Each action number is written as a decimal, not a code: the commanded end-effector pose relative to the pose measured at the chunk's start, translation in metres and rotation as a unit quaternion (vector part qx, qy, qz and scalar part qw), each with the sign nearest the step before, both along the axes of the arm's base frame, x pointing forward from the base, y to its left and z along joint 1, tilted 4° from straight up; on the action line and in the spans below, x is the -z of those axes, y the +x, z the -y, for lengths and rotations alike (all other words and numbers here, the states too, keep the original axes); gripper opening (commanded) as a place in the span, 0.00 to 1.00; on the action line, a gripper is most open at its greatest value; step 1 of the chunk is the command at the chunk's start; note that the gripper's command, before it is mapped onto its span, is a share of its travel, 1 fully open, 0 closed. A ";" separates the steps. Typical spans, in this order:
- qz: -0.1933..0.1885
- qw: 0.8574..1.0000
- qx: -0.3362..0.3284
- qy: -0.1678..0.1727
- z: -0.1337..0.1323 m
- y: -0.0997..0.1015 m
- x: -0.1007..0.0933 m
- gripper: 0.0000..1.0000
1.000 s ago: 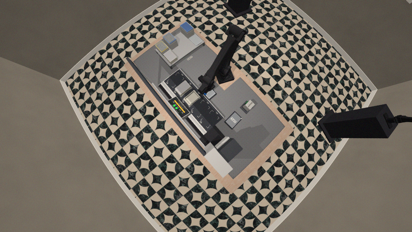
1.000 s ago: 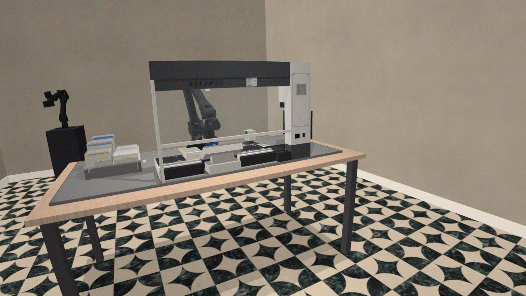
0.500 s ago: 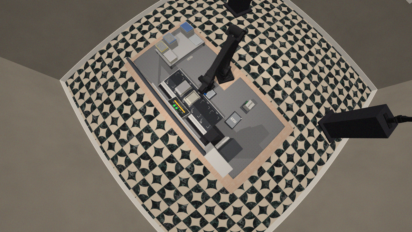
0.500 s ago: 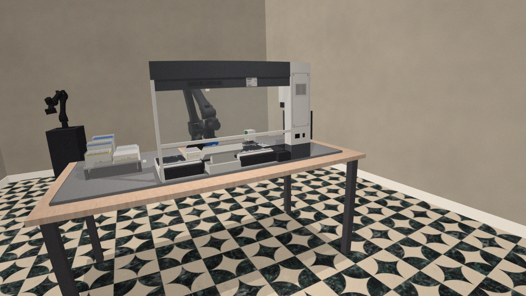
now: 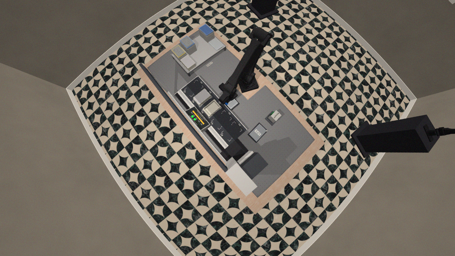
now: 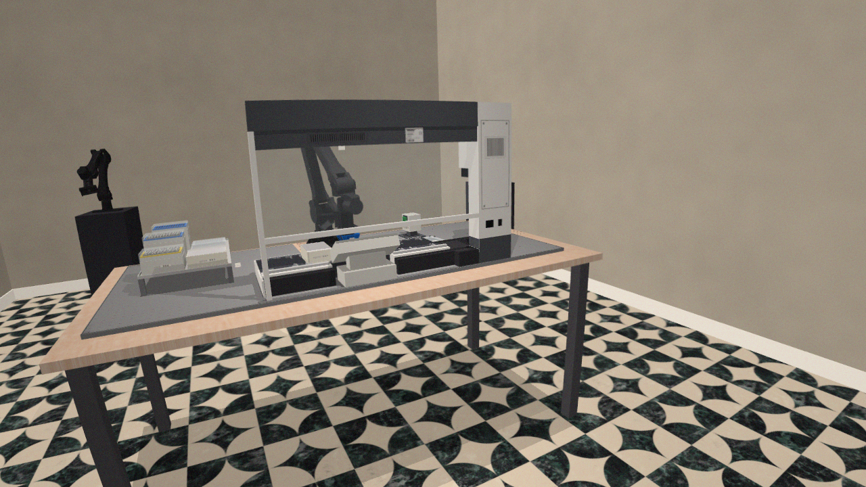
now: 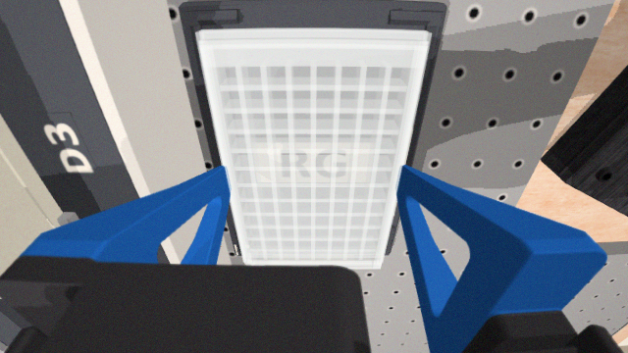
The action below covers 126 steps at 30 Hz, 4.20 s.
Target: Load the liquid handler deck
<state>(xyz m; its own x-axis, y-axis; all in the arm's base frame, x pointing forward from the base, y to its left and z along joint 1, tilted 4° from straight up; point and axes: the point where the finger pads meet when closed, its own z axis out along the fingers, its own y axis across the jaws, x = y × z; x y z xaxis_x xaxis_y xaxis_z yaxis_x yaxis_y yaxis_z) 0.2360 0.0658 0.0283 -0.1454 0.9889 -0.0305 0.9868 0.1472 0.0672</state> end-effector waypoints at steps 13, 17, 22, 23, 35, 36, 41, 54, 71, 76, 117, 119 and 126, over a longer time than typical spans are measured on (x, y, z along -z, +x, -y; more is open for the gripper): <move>0.017 1.000 0.001 0.005 -0.003 0.014 -0.010 0.00; 0.017 1.000 0.001 0.005 -0.003 0.014 -0.010 0.00; 0.016 1.000 0.004 0.005 0.000 0.014 -0.006 0.00; 0.012 1.000 0.003 0.004 0.001 0.011 -0.003 0.00; 0.006 1.000 0.004 0.002 0.002 0.006 0.004 0.00; 0.008 1.000 0.004 0.003 0.002 0.009 0.002 0.00; 0.006 1.000 0.004 0.002 0.003 0.006 0.006 0.00; 0.004 1.000 0.004 0.001 0.003 0.004 0.011 0.00; 0.004 1.000 0.005 0.001 0.003 0.003 0.012 0.00; 0.004 1.000 0.005 0.001 0.003 0.003 0.012 0.00; 0.016 1.000 0.001 0.005 -0.002 0.011 0.002 1.00; 0.016 1.000 0.001 0.005 -0.002 0.011 0.002 1.00; 0.016 1.000 0.001 0.005 -0.002 0.011 0.002 1.00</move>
